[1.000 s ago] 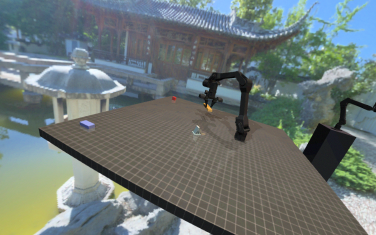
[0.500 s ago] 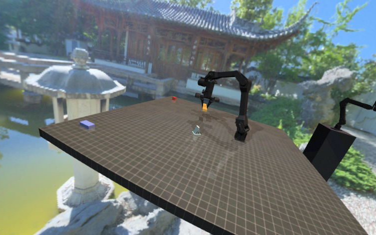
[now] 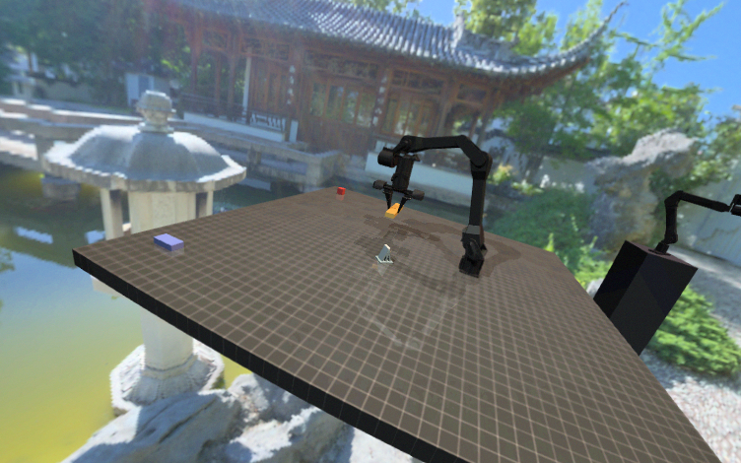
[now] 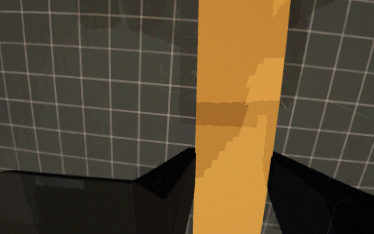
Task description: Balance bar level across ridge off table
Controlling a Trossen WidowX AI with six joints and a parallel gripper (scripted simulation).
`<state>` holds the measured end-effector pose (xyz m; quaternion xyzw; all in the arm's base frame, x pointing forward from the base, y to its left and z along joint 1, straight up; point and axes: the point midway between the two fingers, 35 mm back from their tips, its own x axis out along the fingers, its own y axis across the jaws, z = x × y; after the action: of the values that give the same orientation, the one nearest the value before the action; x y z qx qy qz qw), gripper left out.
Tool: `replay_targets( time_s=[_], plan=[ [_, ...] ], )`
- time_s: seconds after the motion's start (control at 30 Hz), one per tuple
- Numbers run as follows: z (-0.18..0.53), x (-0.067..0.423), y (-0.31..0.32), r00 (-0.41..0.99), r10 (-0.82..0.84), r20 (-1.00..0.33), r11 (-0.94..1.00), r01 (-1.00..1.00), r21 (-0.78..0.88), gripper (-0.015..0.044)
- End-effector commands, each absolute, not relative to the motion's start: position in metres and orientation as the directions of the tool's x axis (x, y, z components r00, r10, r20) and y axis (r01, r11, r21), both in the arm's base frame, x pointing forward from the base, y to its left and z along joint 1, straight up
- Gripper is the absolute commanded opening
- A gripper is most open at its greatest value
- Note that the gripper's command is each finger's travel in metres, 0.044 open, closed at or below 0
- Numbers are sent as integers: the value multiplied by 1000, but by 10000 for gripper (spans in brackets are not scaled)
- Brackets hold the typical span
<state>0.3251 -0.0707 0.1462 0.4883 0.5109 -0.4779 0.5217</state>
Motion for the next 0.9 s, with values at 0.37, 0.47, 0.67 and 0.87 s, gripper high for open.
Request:
replay_targets(
  time_s=[0.37, 0.47, 0.67, 0.87],
  plan=[
    [149, 330, -13, 29, -1, -1000, -138, 990, 29, 0],
    [149, 330, -1, 29, 0, -1000, -179, 983, 29, 0],
    [149, 328, 23, 29, 2, -1000, -261, 965, 28, 0],
    [149, 326, 46, 29, 4, -1000, -340, 940, 26, 0]
  ],
)
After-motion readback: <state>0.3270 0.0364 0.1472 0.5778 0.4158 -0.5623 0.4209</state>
